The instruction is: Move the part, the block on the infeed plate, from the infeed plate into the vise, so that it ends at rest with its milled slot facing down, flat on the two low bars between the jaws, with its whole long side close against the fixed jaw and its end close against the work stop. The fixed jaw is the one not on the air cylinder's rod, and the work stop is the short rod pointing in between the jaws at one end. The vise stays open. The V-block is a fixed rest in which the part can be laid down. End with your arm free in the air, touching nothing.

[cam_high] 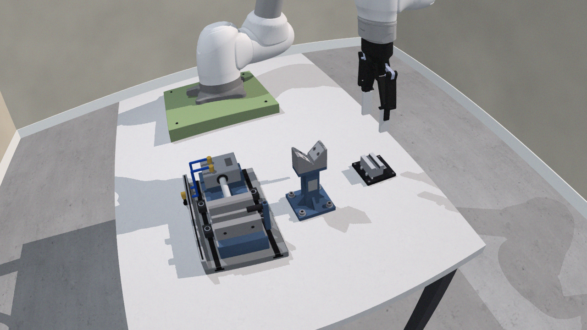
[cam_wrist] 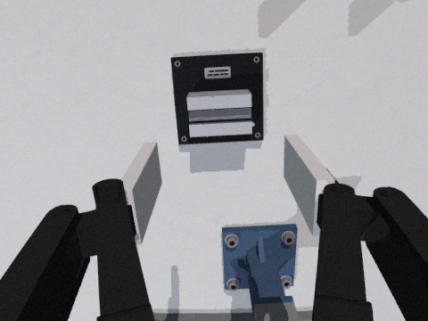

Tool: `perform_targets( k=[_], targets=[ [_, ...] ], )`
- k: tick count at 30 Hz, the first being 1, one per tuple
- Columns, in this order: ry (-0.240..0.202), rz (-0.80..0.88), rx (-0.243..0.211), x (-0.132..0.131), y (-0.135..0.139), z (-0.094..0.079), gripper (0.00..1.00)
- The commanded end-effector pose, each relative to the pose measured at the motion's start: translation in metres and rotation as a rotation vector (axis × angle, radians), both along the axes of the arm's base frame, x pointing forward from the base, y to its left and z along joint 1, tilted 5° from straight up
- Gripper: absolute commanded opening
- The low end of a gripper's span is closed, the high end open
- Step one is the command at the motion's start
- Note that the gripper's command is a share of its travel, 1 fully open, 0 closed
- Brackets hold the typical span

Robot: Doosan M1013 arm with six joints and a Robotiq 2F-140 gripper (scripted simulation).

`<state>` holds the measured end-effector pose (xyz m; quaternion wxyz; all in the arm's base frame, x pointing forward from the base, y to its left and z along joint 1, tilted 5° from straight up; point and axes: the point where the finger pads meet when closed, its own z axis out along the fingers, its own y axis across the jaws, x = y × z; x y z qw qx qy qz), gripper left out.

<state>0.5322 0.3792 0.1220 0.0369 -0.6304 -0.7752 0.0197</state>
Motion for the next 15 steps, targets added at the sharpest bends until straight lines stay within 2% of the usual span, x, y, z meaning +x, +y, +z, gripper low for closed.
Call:
perform_targets(
  k=[1, 15],
  targets=[
    [0.000, 0.000, 0.000, -0.001, 0.000, -0.010, 0.51],
    [0.000, 0.000, 0.000, -0.003, 0.001, -0.043, 0.51]
  ],
)
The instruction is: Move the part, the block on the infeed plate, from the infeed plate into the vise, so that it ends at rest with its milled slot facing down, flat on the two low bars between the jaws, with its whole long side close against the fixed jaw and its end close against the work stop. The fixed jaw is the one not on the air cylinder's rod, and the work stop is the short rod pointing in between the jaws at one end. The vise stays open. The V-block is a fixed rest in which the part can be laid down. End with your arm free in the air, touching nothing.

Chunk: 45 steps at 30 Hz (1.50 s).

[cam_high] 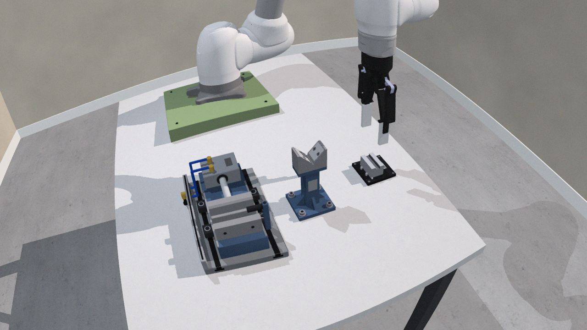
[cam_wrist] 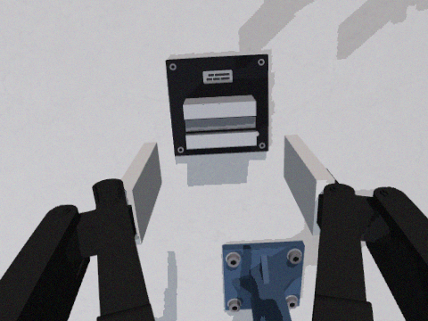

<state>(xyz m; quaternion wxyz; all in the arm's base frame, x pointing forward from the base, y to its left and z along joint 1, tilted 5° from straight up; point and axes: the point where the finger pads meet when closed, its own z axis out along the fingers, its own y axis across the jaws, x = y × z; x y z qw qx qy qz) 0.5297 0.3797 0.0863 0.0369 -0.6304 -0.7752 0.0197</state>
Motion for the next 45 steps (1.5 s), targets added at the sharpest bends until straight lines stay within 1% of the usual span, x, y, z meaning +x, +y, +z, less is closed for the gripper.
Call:
perform_targets(
  k=[1, 10, 12, 27, 29, 38, 45],
  targets=[
    [0.000, 0.000, 0.000, -0.001, 0.000, -0.010, 0.51],
    [0.000, 0.000, 0.000, -0.002, 0.001, -0.034, 0.51],
    [0.000, 0.000, 0.000, -0.002, 0.001, -0.034, 0.51],
    [0.000, 0.000, 0.000, -0.005, 0.001, -0.065, 0.51],
    [0.000, 0.000, 0.000, -0.005, 0.001, -0.065, 0.51],
    [0.000, 0.000, 0.000, -0.006, 0.001, -0.079, 0.51],
    [0.000, 0.000, 0.000, -0.006, 0.001, -0.086, 0.51]
  ],
)
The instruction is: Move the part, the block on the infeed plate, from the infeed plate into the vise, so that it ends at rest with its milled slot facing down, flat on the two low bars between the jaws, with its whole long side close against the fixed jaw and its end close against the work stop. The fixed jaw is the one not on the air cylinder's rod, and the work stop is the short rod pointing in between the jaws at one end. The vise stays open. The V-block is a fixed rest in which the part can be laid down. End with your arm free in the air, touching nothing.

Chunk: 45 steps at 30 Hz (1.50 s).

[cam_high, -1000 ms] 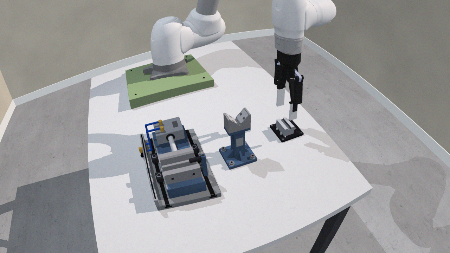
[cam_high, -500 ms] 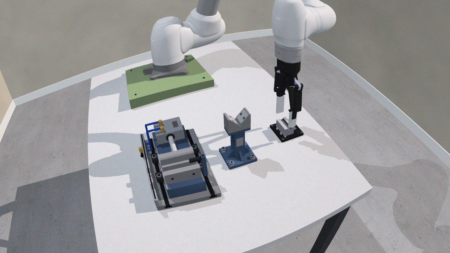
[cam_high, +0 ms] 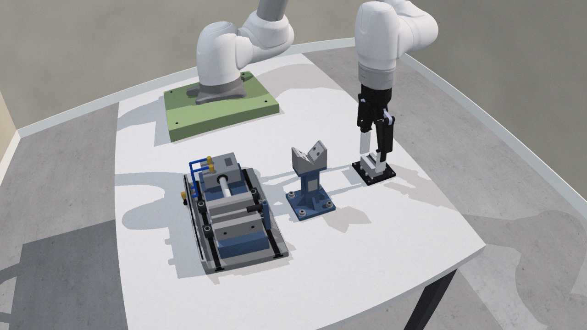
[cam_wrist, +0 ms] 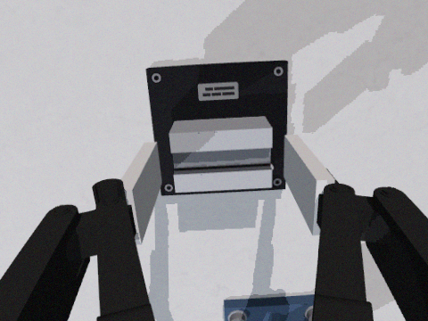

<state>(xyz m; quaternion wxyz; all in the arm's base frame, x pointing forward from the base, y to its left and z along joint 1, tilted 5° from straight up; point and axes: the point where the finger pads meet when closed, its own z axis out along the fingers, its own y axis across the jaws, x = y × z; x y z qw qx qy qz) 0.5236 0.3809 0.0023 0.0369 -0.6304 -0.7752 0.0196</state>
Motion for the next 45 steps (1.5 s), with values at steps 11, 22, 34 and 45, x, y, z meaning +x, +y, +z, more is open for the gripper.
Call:
perform_targets(
  k=[11, 22, 34, 45],
  targets=[
    [0.000, 0.000, 0.000, -0.001, 0.000, -0.009, 0.51],
    [0.000, 0.000, 0.000, -0.001, 0.000, -0.013, 0.51],
    [0.000, 0.000, 0.000, -0.001, 0.000, -0.013, 0.51],
    [0.000, 0.000, 0.000, -0.001, 0.000, -0.013, 0.51]
  ],
)
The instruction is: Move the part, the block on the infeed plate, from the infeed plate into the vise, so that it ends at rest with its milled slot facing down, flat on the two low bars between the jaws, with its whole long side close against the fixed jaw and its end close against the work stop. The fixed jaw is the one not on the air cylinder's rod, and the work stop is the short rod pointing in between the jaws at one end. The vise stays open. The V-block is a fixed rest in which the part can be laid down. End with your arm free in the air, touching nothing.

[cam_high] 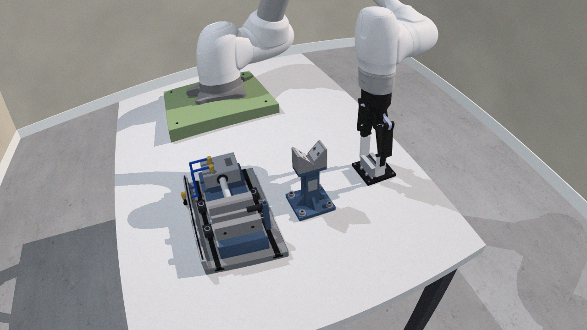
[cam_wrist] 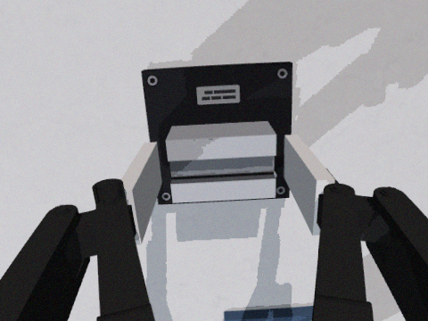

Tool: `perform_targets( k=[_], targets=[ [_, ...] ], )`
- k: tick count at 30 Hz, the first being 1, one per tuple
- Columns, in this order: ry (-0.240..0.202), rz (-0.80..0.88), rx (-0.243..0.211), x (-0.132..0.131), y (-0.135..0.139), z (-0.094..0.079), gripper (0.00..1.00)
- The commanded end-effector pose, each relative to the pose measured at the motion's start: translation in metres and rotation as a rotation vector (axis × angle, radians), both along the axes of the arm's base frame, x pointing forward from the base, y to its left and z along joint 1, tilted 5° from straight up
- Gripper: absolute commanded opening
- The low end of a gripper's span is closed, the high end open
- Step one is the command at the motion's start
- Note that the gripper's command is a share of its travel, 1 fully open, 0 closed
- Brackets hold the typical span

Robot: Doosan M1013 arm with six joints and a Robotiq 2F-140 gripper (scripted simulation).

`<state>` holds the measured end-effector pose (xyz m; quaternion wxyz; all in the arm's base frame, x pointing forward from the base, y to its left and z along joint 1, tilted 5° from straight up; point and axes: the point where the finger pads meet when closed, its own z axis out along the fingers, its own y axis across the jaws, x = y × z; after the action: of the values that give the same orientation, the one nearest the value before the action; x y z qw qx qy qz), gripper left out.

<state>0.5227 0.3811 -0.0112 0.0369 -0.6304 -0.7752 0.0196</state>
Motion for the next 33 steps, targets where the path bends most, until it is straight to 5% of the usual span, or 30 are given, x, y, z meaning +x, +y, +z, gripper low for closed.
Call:
perform_targets(
  k=[1, 25, 26, 33],
  targets=[
    [0.000, 0.000, 0.000, 0.0000, 0.0000, 0.0001, 0.51],
    [0.000, 0.000, 0.000, 0.0000, 0.0000, 0.0001, 0.51],
    [0.000, 0.000, 0.000, 0.0000, 0.0000, 0.0001, 0.00],
    [0.000, 0.000, 0.000, 0.0000, 0.0000, 0.0001, 0.00]
  ],
)
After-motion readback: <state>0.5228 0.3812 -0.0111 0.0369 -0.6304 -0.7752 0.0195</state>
